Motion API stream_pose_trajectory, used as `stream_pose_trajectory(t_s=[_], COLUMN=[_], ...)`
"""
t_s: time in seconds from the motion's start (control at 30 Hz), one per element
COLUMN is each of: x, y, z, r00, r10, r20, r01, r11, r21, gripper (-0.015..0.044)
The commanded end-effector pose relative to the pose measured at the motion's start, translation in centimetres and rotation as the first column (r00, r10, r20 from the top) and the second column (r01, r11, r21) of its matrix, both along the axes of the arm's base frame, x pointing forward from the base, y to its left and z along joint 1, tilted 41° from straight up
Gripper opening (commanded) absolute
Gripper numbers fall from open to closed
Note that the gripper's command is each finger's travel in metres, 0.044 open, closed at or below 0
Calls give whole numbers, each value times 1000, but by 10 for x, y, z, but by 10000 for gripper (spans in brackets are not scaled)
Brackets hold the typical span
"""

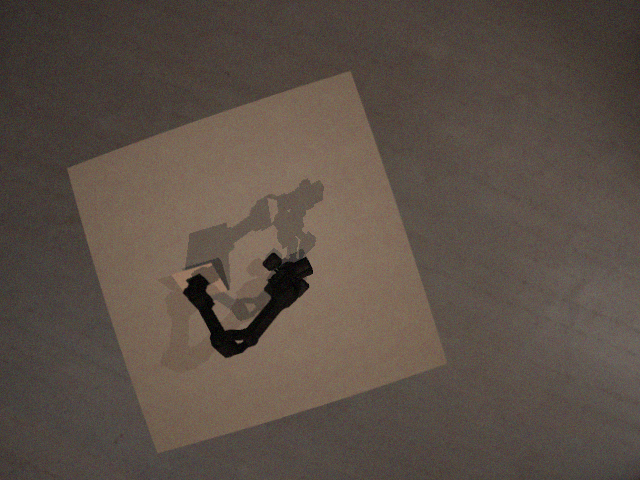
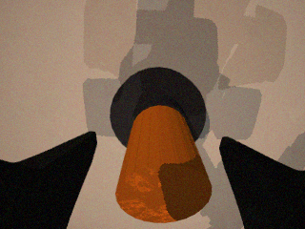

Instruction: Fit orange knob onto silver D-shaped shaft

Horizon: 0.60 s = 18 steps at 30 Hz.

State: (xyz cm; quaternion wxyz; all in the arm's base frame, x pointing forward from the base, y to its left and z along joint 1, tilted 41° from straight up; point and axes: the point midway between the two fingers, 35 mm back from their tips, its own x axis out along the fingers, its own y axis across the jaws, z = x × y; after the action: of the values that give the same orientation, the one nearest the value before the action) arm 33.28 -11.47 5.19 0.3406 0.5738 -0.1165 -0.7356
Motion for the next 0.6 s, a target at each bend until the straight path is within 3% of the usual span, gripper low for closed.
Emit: stream_pose_trajectory(t_s=[0.0, 0.1, 0.3, 0.57], x=[0, 3, 11, 16], y=[0, 6, 58, 61], z=[0, 8, 69, 69], r00=[1000, 1000, 1000, 1000], r10=[-2, -1, 0, 0], r20=[2, 3, 0, 0], r01=[2, 1, 0, 0], r11=[1000, 1000, 1000, 1000], r21=[0, 2, 4, 4], gripper=[440, 440, 440, 440])
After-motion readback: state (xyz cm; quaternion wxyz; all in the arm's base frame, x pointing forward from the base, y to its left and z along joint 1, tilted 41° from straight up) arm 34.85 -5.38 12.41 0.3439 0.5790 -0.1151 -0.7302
